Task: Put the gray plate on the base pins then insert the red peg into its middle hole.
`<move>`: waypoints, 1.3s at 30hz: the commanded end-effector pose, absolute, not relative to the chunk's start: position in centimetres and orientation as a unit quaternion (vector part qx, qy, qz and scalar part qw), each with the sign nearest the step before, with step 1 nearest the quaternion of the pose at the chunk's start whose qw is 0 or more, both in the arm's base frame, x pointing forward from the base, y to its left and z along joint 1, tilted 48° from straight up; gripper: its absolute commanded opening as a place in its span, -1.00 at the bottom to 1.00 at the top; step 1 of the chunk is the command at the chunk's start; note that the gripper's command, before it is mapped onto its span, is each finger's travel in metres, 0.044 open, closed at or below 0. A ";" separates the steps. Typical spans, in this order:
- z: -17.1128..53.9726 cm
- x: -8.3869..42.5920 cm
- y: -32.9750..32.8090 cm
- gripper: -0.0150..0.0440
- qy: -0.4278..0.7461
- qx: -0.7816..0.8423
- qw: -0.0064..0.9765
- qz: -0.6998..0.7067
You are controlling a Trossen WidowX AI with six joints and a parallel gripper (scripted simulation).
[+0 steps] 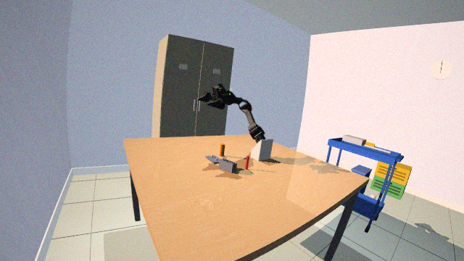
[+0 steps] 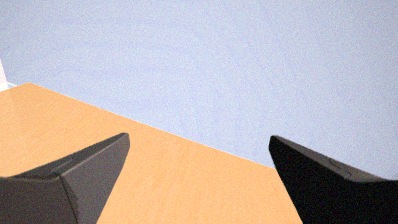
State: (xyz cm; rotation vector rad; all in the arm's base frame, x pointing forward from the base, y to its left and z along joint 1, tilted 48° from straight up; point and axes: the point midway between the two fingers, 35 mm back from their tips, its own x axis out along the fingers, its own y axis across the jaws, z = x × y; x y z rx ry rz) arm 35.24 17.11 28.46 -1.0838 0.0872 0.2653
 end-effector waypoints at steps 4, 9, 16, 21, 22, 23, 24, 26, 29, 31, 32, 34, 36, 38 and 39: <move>19.2 37.3 20.0 1.00 0.269 -0.292 0.910 0.116; 15.8 37.5 20.5 1.00 0.351 -0.205 0.912 0.062; 11.2 37.2 20.8 1.00 0.433 -0.091 0.896 -0.039; 8.2 36.6 20.7 1.00 0.470 -0.020 0.872 -0.135; 7.6 36.5 20.6 1.00 0.475 -0.008 0.866 -0.157; 7.0 36.3 20.5 1.00 0.478 0.005 0.860 -0.180; 6.5 36.1 20.5 1.00 0.480 0.017 0.853 -0.203; 5.4 35.7 20.3 1.00 0.481 0.039 0.840 -0.250; 3.9 35.1 19.9 1.00 0.471 0.069 0.819 -0.321; 3.0 34.7 19.7 1.00 0.458 0.086 0.805 -0.367; 2.6 34.4 19.5 1.00 0.450 0.094 0.798 -0.390; 1.8 33.9 19.2 1.00 0.431 0.105 0.784 -0.434; 1.1 33.4 18.9 1.00 0.412 0.105 0.773 -0.470; 0.6 33.1 18.7 1.00 0.389 0.115 0.764 -0.501; 0.4 32.9 18.6 1.00 0.377 0.122 0.760 -0.515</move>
